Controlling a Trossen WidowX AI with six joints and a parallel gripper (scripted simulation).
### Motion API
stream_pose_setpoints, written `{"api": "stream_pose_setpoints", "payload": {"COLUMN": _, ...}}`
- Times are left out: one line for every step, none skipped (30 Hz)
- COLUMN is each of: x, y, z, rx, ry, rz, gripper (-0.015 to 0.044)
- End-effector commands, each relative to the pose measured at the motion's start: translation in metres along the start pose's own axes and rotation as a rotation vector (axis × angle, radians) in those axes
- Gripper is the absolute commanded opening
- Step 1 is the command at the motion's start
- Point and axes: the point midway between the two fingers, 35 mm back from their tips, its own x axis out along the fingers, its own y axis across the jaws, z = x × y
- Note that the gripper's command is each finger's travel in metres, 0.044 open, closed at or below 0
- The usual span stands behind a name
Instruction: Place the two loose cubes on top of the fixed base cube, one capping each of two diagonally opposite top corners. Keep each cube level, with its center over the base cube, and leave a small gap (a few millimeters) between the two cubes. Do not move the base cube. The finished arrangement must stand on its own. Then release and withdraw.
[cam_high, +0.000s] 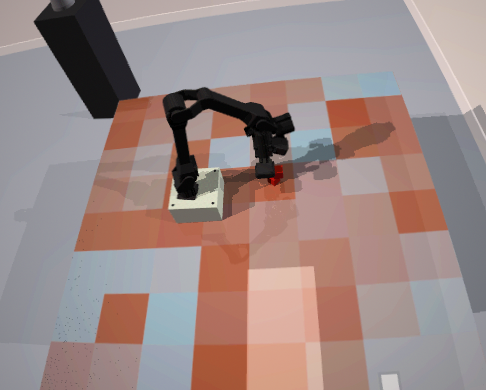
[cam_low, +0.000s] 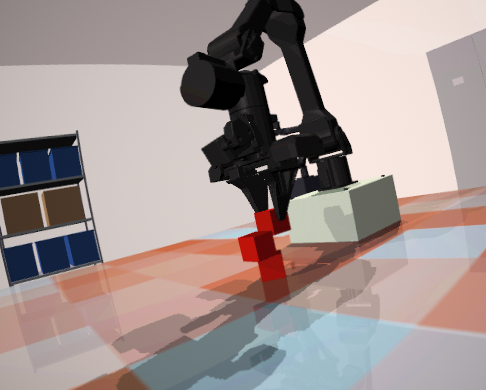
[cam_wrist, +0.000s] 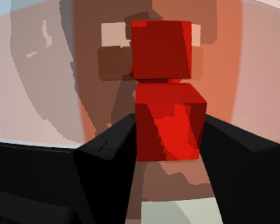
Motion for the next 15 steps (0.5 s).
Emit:
{"api": "stream_pose_setpoints", "payload": {"x": 0.009, "y": -0.001, "z": 0.000, "rx": 0.000, "ry": 0.004, "rz": -0.005, "gripper": 0.0105}}
{"api": "stream_pose_setpoints", "payload": {"x": 0.011, "y": -0.001, "z": 0.000, "rx": 0.000, "ry": 0.004, "rz": -0.005, "gripper": 0.0105}}
{"api": "stream_pose_setpoints", "payload": {"x": 0.014, "y": -0.001, "z": 0.000, "rx": -0.001, "ry": 0.004, "rz": -0.005, "gripper": 0.0105}}
{"api": "stream_pose_setpoints", "payload": {"x": 0.016, "y": -0.001, "z": 0.000, "rx": -0.001, "ry": 0.004, "rz": -0.005, "gripper": 0.0105}}
{"api": "stream_pose_setpoints", "payload": {"x": 0.019, "y": -0.001, "z": 0.000, "rx": -0.001, "ry": 0.004, "rz": -0.005, "gripper": 0.0105}}
{"api": "stream_pose_setpoints", "payload": {"x": 0.021, "y": -0.001, "z": 0.000, "rx": -0.002, "ry": 0.004, "rz": -0.005, "gripper": 0.0105}}
{"api": "stream_pose_setpoints", "payload": {"x": 0.022, "y": -0.001, "z": 0.000, "rx": -0.002, "ry": 0.004, "rz": -0.005, "gripper": 0.0105}}
{"api": "stream_pose_setpoints", "payload": {"x": 0.022, "y": -0.001, "z": 0.000, "rx": -0.002, "ry": 0.004, "rz": -0.005, "gripper": 0.0105}}
{"api": "stream_pose_setpoints", "payload": {"x": 0.022, "y": -0.001, "z": 0.000, "rx": -0.002, "ry": 0.004, "rz": -0.005, "gripper": 0.0105}}
{"api": "stream_pose_setpoints", "payload": {"x": 0.022, "y": -0.001, "z": 0.000, "rx": -0.002, "ry": 0.004, "rz": -0.005, "gripper": 0.0105}}
{"api": "stream_pose_setpoints", "payload": {"x": 0.022, "y": -0.001, "z": 0.000, "rx": -0.002, "ry": 0.004, "rz": -0.005, "gripper": 0.0105}}
{"api": "stream_pose_setpoints", "payload": {"x": 0.022, "y": -0.001, "z": 0.000, "rx": -0.002, "ry": 0.004, "rz": -0.005, "gripper": 0.0105}}
{"api": "stream_pose_setpoints", "payload": {"x": 0.022, "y": -0.001, "z": 0.000, "rx": -0.002, "ry": 0.004, "rz": -0.005, "gripper": 0.0105}}
{"api": "stream_pose_setpoints", "payload": {"x": 0.022, "y": -0.001, "z": 0.000, "rx": -0.002, "ry": 0.004, "rz": -0.005, "gripper": 0.0105}}
{"api": "stream_pose_setpoints", "payload": {"x": 0.022, "y": -0.001, "z": 0.000, "rx": -0.002, "ry": 0.004, "rz": -0.005, "gripper": 0.0105}}
